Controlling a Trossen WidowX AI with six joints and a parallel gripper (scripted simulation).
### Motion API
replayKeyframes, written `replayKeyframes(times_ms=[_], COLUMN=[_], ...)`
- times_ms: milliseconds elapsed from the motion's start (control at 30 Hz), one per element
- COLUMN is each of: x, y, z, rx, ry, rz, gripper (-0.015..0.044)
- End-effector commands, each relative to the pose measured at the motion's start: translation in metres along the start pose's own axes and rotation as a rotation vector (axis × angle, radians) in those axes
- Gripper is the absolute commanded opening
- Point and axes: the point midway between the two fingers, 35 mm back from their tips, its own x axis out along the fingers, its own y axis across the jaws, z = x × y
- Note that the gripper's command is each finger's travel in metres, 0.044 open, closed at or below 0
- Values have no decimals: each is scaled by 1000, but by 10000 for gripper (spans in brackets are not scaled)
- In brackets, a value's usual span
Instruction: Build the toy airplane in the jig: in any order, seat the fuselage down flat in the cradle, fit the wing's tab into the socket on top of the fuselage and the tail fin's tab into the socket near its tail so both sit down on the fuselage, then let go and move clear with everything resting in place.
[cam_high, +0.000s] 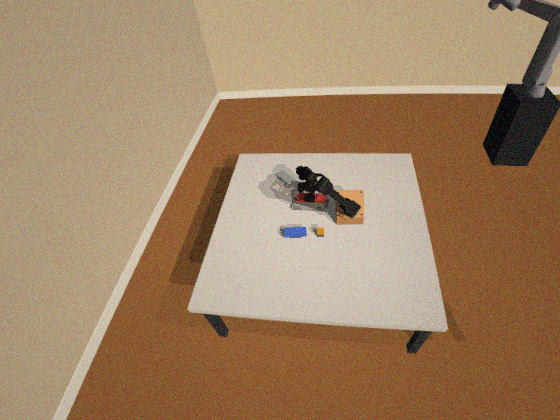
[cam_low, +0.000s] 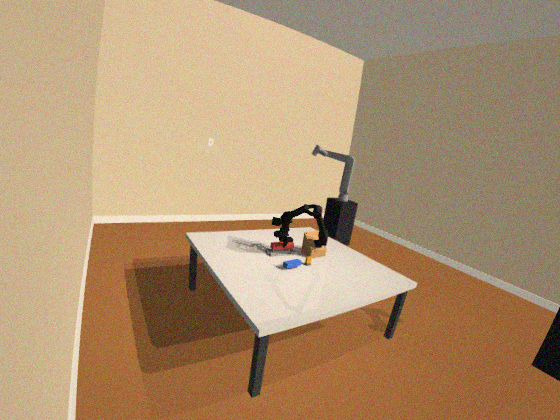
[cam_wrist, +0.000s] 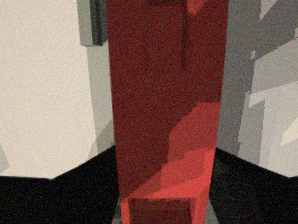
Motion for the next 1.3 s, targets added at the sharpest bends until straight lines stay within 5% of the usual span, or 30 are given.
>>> replayKeyframes(times_ms=[0, 500, 667, 1167, 1267], x=[8, 16, 16, 16, 16], y=[0, 0, 0, 0, 0], z=[0, -1, -1, -1, -1], rx=[4, 0, 0, 0, 0], ry=[-4, 2, 2, 2, 2], rz=[5, 2, 2, 2, 2], gripper=[197, 164, 33, 426, 440])
